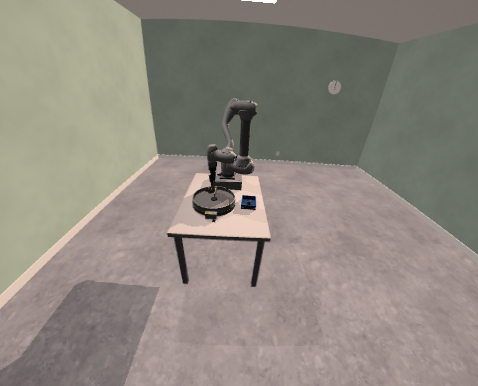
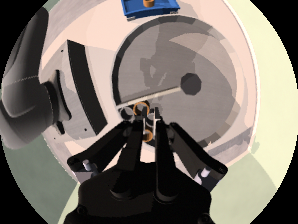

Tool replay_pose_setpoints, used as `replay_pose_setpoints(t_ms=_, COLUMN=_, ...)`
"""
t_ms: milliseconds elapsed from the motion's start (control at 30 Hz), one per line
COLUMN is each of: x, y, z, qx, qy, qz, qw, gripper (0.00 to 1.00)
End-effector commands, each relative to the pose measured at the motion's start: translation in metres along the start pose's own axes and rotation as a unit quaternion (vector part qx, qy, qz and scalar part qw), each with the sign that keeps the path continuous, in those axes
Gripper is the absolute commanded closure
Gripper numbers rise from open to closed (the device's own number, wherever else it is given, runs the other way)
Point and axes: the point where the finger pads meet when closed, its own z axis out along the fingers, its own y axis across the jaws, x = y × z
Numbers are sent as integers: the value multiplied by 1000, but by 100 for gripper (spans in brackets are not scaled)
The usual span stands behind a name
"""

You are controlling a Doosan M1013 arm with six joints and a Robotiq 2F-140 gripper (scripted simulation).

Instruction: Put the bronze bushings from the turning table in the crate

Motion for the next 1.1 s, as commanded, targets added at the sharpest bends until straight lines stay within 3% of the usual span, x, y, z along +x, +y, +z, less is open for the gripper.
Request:
replay_pose_setpoints(t_ms=0, x=-36, y=1, z=0, qx=0, qy=2, qz=13, qw=1000, gripper=90)
replay_pose_setpoints(t_ms=433, x=-72, y=0, z=0, qx=0, qy=2, qz=29, qw=1000, gripper=90)
replay_pose_setpoints(t_ms=1067, x=-74, y=0, z=0, qx=0, qy=2, qz=30, qw=1000, gripper=90)
